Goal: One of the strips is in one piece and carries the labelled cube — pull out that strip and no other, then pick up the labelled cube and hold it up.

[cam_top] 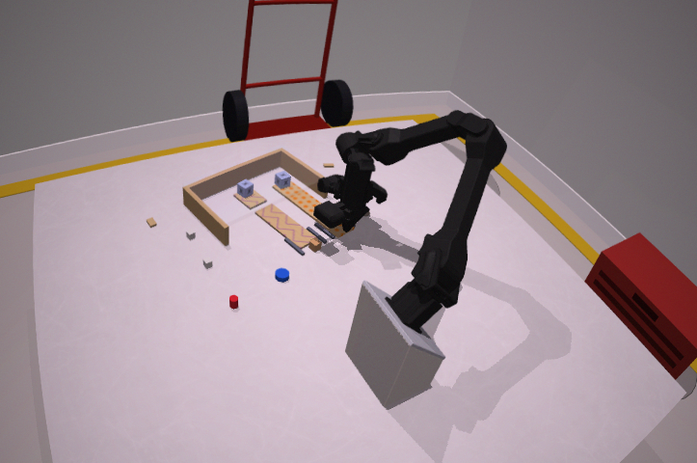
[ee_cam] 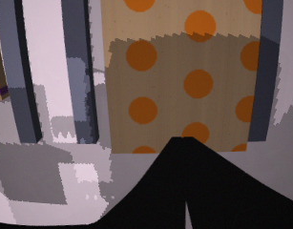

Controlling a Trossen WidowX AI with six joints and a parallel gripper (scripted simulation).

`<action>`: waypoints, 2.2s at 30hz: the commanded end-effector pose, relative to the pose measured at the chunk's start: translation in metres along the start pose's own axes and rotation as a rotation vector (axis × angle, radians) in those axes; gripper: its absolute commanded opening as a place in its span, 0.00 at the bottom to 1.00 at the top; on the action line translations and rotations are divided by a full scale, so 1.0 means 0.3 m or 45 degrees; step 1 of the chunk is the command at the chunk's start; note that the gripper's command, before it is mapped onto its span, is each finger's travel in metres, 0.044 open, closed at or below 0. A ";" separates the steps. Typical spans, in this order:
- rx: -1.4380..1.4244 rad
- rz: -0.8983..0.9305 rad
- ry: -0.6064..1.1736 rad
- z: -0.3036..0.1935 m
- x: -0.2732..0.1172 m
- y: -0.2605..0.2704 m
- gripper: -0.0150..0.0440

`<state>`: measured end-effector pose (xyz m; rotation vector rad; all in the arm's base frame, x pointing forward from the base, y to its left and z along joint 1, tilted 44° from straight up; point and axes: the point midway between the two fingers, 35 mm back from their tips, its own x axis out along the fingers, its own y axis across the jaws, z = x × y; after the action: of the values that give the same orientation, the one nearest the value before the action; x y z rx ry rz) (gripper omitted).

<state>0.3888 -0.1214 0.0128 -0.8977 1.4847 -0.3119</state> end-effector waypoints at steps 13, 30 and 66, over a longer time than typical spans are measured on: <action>-0.009 0.006 0.026 -0.102 0.019 0.003 0.25; -0.010 0.006 0.028 -0.187 0.021 0.003 0.25; -0.013 0.006 0.031 -0.355 0.020 0.002 0.25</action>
<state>0.3037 -0.1518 0.0281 -0.9048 1.4741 -0.3055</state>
